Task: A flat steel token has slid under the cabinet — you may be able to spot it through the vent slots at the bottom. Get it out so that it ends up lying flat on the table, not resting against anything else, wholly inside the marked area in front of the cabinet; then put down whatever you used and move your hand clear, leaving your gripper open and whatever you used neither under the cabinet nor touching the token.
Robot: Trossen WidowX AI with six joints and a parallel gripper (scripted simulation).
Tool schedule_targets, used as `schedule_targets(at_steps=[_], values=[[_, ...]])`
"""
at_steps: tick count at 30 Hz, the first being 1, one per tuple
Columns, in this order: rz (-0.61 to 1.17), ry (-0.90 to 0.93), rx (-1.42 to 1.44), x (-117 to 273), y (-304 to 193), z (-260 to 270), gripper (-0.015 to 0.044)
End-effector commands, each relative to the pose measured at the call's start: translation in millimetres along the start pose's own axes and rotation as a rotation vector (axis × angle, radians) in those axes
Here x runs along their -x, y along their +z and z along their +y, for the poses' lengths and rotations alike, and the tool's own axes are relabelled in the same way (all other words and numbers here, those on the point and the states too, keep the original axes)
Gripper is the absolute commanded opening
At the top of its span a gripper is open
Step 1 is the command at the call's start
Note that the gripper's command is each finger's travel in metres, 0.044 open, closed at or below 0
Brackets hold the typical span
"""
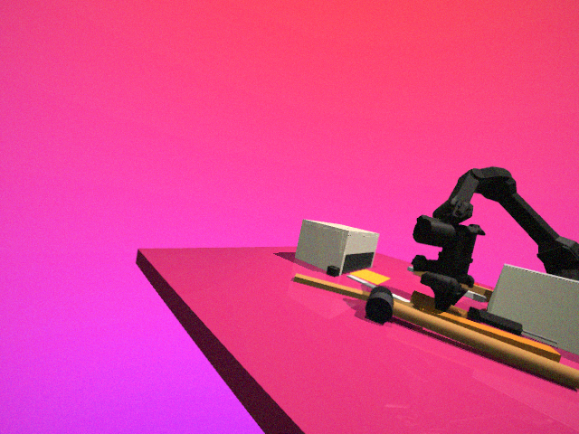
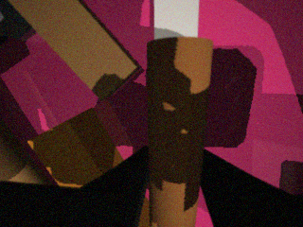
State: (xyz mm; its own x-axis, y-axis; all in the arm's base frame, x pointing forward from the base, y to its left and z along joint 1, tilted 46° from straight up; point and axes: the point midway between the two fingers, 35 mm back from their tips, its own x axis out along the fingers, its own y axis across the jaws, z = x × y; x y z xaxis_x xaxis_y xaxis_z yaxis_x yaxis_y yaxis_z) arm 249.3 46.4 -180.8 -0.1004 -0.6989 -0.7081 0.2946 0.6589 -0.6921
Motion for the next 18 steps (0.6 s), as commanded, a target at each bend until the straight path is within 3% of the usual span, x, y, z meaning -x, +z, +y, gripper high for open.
schedule_targets(at_steps=[1,18], values=[[-0.005,0.002,-0.033,1,0,5,0.0000],[-0.004,0.003,-0.119,1,-3,17,0.0000]])
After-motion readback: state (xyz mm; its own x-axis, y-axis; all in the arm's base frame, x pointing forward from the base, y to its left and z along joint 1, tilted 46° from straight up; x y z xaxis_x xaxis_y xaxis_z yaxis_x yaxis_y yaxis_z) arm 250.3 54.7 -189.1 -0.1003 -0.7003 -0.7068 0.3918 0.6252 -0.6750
